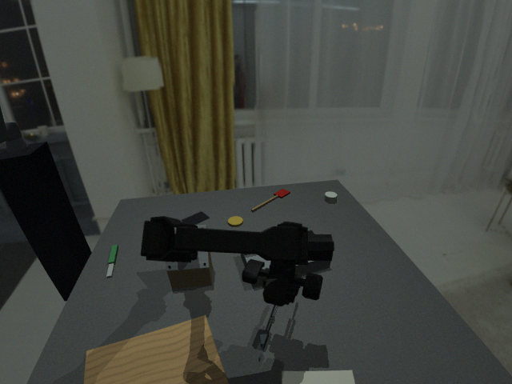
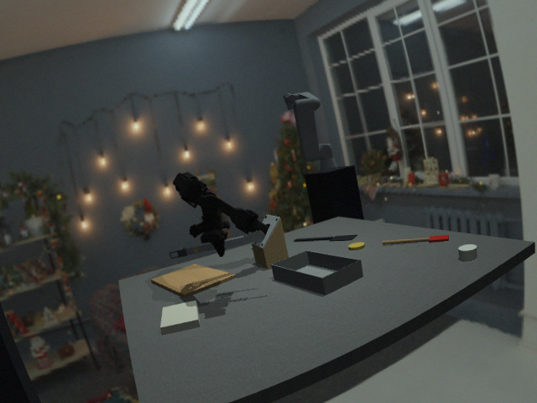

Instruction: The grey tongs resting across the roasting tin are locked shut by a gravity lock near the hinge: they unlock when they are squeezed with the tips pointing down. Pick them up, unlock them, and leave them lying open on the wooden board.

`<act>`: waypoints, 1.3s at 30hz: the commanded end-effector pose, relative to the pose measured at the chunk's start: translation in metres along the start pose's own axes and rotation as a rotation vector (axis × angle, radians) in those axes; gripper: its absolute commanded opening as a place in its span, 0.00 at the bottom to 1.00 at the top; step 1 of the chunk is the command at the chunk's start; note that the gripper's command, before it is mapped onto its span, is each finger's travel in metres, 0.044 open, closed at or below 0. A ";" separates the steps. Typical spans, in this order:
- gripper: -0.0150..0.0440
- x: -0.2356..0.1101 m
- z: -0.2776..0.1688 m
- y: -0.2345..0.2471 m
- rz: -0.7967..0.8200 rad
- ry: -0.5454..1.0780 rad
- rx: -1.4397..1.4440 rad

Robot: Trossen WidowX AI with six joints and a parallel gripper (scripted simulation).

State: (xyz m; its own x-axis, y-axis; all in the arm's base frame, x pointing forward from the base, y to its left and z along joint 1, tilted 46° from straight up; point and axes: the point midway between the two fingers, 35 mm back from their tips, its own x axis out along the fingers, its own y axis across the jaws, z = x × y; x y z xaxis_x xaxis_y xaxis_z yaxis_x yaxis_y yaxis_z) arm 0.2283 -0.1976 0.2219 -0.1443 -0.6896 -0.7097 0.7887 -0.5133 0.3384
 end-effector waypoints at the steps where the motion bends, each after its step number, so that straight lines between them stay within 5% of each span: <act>1: 0.00 -0.003 0.019 -0.006 0.008 -0.013 0.041; 39: 0.00 0.043 0.121 -0.066 -0.176 0.136 0.329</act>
State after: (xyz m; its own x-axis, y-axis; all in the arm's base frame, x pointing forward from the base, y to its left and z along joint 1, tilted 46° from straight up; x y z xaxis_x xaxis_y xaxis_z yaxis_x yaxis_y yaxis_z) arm 0.1054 -0.2550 0.2406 -0.1746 -0.5162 -0.8385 0.5371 -0.7637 0.3583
